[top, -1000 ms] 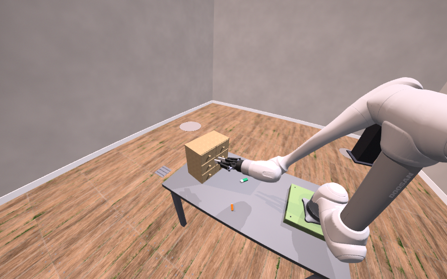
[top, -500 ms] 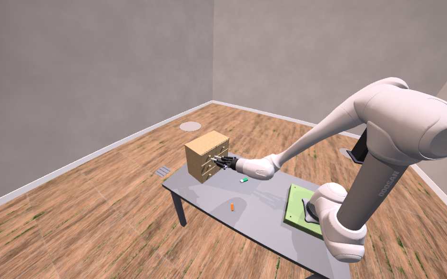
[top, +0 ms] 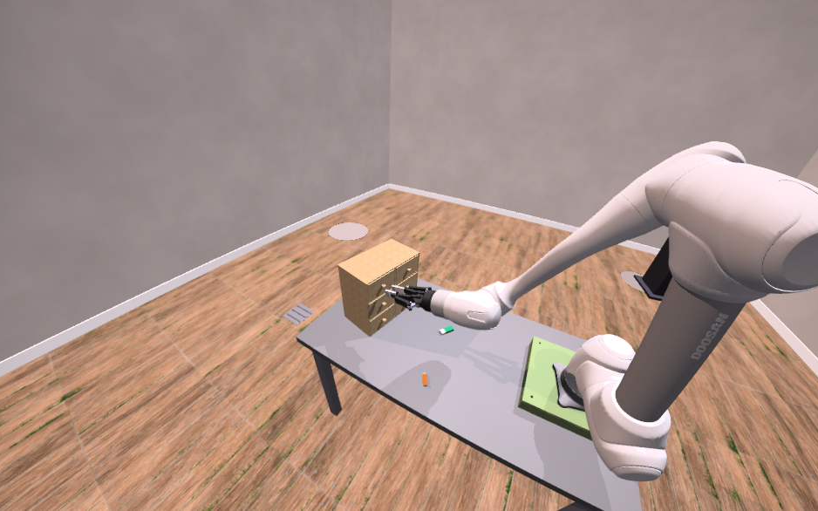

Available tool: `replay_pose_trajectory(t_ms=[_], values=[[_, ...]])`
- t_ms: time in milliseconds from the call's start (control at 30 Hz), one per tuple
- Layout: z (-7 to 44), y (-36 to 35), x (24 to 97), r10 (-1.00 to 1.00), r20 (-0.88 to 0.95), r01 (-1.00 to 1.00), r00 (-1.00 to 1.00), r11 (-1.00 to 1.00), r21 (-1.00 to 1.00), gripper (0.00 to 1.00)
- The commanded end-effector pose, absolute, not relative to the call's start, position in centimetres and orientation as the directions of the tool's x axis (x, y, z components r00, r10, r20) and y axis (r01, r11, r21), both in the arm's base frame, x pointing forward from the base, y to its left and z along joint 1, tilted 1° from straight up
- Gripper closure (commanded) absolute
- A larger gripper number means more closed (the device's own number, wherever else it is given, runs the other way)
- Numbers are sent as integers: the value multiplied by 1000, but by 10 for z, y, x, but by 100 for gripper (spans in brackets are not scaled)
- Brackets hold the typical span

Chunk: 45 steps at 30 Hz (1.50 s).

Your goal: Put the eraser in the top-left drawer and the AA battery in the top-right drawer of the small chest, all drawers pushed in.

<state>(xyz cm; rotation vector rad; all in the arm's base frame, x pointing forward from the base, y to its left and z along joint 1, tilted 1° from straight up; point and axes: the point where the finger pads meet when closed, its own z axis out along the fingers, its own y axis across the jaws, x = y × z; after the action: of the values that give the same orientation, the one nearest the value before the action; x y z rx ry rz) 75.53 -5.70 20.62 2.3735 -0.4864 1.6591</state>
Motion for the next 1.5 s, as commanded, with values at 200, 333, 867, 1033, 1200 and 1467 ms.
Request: replay_pose_trajectory(t_ms=[200, 333, 867, 1033, 1200, 1467], values=[[206, -57, 755, -150, 938, -380, 314, -925, -21, 80], [206, -57, 755, -150, 938, -380, 314, -925, -21, 80], [206, -62, 766, -150, 938, -380, 314, -925, -21, 80], [206, -64, 773, -150, 938, -380, 314, -925, -21, 80], [206, -67, 779, -150, 938, -380, 314, -925, -21, 80], [206, -70, 787, -150, 938, -380, 314, -925, -21, 80]])
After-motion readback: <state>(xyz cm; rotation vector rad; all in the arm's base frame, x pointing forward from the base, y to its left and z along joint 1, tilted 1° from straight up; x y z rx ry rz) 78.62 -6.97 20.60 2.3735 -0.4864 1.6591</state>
